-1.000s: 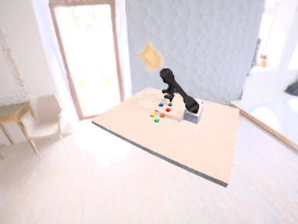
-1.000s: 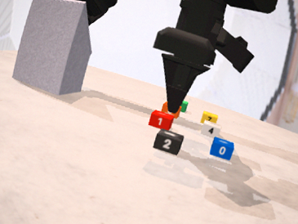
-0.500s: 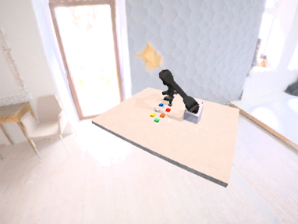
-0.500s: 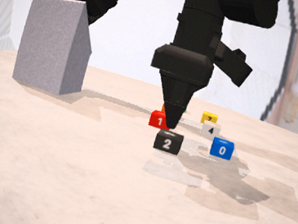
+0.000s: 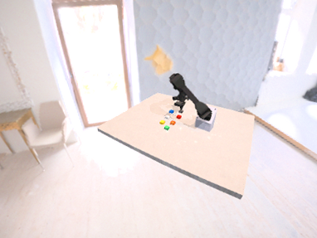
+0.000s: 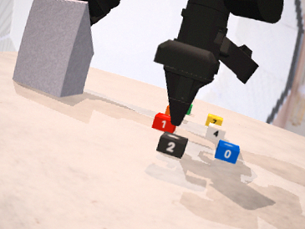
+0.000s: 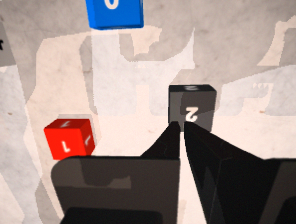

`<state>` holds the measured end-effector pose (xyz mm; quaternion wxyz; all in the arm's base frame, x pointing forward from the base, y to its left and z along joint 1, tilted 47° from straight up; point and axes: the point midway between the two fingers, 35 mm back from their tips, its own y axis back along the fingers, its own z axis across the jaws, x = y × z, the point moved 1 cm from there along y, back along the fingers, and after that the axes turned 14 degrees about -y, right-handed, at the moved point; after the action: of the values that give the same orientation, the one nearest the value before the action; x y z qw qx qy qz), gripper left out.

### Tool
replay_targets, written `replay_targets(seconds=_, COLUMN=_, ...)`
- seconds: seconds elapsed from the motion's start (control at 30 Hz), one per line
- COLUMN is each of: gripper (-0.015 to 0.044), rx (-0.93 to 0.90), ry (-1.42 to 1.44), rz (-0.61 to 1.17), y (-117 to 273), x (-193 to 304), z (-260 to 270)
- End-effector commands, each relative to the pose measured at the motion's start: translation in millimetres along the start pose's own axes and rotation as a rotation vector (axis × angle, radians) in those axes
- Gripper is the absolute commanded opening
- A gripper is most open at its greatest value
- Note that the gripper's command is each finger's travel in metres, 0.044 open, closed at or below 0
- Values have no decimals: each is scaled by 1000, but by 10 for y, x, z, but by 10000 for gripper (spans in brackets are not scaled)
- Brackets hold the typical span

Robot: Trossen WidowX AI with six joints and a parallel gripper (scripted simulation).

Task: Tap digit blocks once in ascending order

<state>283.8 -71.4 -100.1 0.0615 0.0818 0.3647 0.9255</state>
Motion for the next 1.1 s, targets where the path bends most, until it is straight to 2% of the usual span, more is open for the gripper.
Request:
replay_targets(seconds=0.0, gripper=20, rx=8, ry=7, rz=-6, y=121, x=-15, z=-6)
replay_targets(seconds=0.1, gripper=20, rx=10, ry=6, rz=-6, y=251, x=-30, z=-13)
replay_targets(seconds=0.2, gripper=20, rx=12, ry=6, rz=-6, y=795, x=-27, z=-12)
replay_targets(seconds=0.27, gripper=20, rx=11, ry=6, rz=-6, y=934, x=-11, z=-5)
replay_targets(seconds=0.5, gripper=20, rx=16, ry=5, rz=-6, y=940, x=-37, z=63)
replay_targets(seconds=0.83, gripper=20, rx=9, ry=5, rz=-6, y=924, x=-280, z=1537)
replay_targets(seconds=1.07, gripper=20, rx=4, ry=6, rz=-5, y=892, x=-280, z=1618)
